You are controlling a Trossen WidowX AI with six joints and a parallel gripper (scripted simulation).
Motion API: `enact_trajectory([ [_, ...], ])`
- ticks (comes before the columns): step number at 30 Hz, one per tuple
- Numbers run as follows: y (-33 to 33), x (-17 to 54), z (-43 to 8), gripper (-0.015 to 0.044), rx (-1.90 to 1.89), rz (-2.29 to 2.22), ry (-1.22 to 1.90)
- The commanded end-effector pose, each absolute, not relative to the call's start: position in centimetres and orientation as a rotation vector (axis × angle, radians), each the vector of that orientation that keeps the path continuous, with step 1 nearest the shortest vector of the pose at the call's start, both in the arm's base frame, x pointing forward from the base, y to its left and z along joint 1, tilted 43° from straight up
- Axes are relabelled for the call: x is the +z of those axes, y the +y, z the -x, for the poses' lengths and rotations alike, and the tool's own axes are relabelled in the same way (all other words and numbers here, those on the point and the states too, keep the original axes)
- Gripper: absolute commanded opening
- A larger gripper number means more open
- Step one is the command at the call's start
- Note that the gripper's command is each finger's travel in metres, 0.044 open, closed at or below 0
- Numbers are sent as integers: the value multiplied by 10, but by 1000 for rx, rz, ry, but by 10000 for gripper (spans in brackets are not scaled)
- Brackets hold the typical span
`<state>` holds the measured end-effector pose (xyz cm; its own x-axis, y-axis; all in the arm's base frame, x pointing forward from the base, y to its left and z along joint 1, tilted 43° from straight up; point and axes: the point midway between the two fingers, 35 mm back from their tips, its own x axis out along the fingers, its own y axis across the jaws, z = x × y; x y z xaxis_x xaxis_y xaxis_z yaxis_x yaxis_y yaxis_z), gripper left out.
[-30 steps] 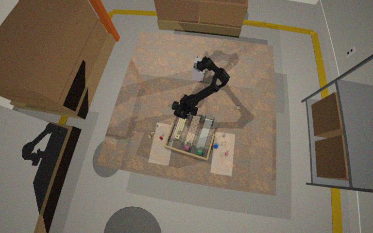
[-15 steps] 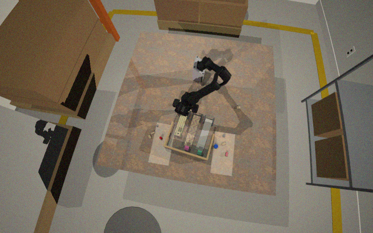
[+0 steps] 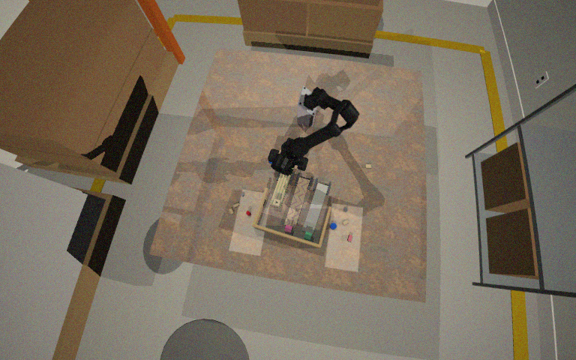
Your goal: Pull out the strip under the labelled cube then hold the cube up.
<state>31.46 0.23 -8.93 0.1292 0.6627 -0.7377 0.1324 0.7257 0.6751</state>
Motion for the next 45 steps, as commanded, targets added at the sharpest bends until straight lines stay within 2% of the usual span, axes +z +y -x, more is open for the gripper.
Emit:
enact_trajectory([
  [1,9,-93,-300,0,440,-708,1445],
  [45,19,-92,-240,0,440,-710,1448],
])
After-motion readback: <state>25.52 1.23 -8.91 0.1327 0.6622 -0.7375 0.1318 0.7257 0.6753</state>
